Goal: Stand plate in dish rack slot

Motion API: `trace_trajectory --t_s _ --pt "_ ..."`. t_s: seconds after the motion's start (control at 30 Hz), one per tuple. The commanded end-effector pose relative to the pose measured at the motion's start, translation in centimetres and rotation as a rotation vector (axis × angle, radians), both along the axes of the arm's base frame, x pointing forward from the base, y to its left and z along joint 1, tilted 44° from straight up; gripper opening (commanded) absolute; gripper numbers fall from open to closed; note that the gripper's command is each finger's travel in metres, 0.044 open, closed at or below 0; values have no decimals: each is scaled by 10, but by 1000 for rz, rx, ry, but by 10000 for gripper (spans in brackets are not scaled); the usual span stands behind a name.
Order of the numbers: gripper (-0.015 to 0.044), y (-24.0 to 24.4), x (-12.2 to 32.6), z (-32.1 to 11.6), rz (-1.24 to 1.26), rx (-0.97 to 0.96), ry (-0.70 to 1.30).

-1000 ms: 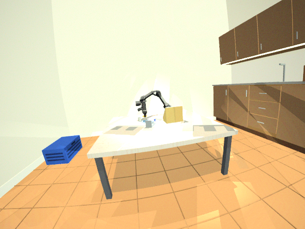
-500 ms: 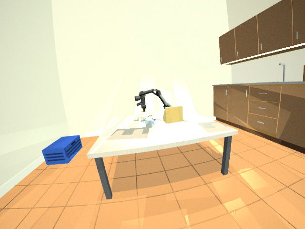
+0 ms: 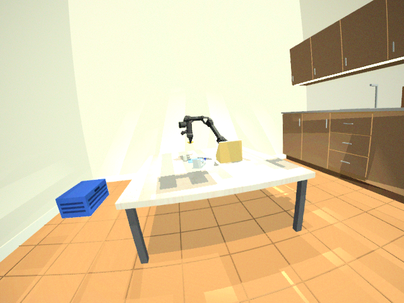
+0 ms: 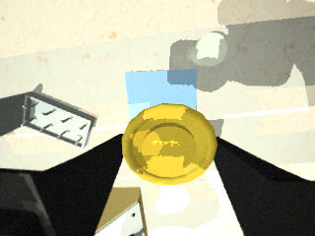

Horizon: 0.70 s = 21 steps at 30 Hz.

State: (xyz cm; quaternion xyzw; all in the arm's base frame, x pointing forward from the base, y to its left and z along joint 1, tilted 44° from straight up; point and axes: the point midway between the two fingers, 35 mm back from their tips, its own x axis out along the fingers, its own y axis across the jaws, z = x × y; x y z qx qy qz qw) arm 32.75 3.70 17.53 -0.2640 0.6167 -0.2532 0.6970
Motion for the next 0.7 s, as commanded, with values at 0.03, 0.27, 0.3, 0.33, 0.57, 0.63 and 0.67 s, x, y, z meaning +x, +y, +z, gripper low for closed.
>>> trace_trajectory --t_s 0.03,0.27,0.3,0.33,0.57,0.63,0.67 --pt "0 35 -22 -31 -74 27 -51" --pt "0 79 -77 -80 -244 46 -191" --pt "0 83 -85 -87 -269 46 -213" --pt "0 86 -93 -92 -289 44 -230" --pt "0 88 -99 -96 -305 43 -245" --pt "0 87 -99 -97 -304 48 -229" --pt "0 86 -99 -100 -302 55 -208"
